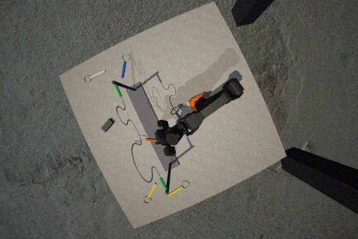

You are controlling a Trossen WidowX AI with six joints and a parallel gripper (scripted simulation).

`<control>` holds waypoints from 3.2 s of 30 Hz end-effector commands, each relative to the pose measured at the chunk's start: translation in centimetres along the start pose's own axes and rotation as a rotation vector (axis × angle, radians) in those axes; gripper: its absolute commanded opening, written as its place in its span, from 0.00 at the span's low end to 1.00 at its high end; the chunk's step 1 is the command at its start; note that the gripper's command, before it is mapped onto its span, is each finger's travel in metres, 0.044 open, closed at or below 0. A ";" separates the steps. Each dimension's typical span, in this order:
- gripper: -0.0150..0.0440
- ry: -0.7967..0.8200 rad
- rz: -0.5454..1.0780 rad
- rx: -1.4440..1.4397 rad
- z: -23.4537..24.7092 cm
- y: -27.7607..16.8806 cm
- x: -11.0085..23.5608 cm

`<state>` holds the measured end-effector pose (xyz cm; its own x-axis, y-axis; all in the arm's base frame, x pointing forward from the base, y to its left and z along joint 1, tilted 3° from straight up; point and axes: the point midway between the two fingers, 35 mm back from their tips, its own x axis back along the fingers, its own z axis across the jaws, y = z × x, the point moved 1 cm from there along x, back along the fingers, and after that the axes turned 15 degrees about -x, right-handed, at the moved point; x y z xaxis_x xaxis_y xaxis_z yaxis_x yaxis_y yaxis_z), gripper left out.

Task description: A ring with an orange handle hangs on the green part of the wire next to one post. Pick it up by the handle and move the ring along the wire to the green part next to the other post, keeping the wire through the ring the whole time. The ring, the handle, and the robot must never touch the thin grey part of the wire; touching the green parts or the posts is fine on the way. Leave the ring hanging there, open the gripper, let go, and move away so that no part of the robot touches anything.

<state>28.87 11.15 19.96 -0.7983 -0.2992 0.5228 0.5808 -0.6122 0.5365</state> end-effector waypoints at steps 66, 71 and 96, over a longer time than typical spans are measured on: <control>0.00 0.436 0.216 -0.806 12.9 2.4 4.8; 0.00 0.454 0.226 -0.841 13.3 2.7 5.1; 0.00 0.545 0.274 -1.015 15.1 4.7 6.7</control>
<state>28.69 17.44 35.06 -0.7717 -0.6309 0.0807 0.5422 -0.7189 -0.4349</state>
